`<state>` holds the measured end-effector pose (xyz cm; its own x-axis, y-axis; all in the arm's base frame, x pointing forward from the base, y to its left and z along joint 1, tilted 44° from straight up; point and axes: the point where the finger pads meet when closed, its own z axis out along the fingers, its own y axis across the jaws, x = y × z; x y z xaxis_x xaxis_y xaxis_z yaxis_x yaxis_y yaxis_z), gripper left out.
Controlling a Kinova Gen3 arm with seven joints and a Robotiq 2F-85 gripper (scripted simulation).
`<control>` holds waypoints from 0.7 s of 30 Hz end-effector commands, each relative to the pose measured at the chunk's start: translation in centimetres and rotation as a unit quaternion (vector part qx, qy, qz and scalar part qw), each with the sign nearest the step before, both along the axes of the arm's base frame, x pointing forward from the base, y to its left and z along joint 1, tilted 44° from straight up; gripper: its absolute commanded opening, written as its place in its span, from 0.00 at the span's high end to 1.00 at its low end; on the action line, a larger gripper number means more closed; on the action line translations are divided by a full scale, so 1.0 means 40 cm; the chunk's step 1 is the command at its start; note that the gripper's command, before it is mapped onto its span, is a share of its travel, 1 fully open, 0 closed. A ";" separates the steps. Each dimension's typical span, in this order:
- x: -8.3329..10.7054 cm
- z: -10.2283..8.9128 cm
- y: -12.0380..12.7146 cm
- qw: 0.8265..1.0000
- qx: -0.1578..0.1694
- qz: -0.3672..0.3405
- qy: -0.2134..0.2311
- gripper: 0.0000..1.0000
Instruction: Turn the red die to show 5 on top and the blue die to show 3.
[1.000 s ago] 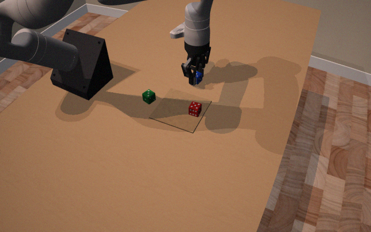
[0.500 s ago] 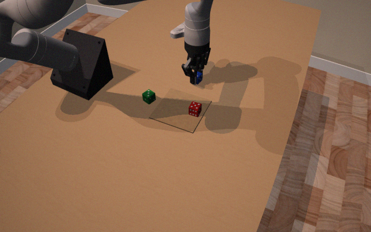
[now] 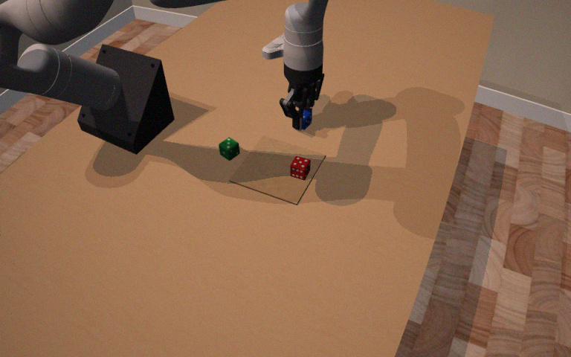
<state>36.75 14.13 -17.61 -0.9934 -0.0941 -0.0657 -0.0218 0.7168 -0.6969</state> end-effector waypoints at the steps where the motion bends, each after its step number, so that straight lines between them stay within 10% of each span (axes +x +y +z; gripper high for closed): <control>1: 0.001 0.001 0.002 1.000 0.001 0.000 0.000 0.74; 12: 0.000 0.007 0.008 1.000 0.001 0.000 0.000 0.74; 21: -0.016 0.107 0.104 1.000 0.001 0.000 0.000 0.74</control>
